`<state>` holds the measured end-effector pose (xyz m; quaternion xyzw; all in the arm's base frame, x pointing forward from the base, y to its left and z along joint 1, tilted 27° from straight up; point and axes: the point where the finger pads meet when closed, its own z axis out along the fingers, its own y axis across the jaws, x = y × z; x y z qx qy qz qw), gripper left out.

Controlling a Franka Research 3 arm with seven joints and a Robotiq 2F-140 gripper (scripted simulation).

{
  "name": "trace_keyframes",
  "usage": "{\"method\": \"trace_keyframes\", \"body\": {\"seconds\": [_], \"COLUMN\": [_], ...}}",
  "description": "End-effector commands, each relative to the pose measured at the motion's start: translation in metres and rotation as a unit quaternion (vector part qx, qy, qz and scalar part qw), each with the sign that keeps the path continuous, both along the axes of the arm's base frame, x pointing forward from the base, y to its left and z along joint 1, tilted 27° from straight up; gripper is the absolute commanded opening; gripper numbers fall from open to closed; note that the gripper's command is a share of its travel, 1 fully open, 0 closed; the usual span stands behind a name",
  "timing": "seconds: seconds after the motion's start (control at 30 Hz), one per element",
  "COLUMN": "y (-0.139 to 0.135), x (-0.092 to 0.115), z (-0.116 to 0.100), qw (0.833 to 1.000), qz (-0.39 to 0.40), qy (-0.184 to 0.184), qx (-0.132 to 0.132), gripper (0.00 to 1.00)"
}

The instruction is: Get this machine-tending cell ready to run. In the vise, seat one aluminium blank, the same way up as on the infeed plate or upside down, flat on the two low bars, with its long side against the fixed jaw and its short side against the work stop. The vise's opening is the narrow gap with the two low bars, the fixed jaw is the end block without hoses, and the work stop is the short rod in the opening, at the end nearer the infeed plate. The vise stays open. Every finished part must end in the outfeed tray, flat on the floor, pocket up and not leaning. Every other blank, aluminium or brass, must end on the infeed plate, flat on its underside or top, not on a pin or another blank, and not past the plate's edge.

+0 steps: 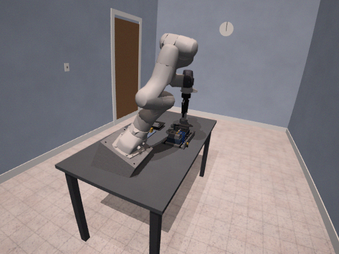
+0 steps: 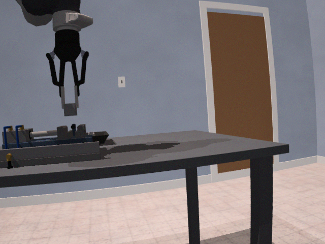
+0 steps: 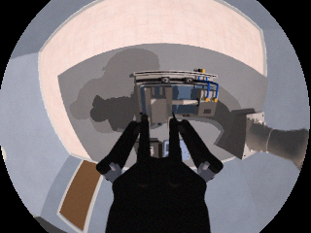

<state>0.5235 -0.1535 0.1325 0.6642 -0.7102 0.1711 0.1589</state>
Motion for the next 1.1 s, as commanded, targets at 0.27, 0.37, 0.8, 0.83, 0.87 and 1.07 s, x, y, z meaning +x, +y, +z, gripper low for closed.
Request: {"method": "trace_keyframes", "body": {"seconds": [0.27,0.37,0.8,0.83,0.87,1.07], "y": [0.0019,0.0019,0.0011,0.0009,0.0007,-0.0002], "x": [0.0018,0.0018,0.0018,0.0018,0.0018,0.0018], "z": [0.0010,0.0010,-0.0006,-0.0009,-0.0013,-0.0032], "qw": [1.000,1.000,1.000,1.000,1.000,1.000], "qz": [0.002,0.002,0.002,0.002,0.001,0.001], "qy": [0.000,0.000,-0.001,-0.001,-0.001,-0.001], "qx": [0.001,0.001,0.001,0.001,0.001,0.001], "gripper": [0.00,0.00,0.00,0.00,0.00,0.00]}}
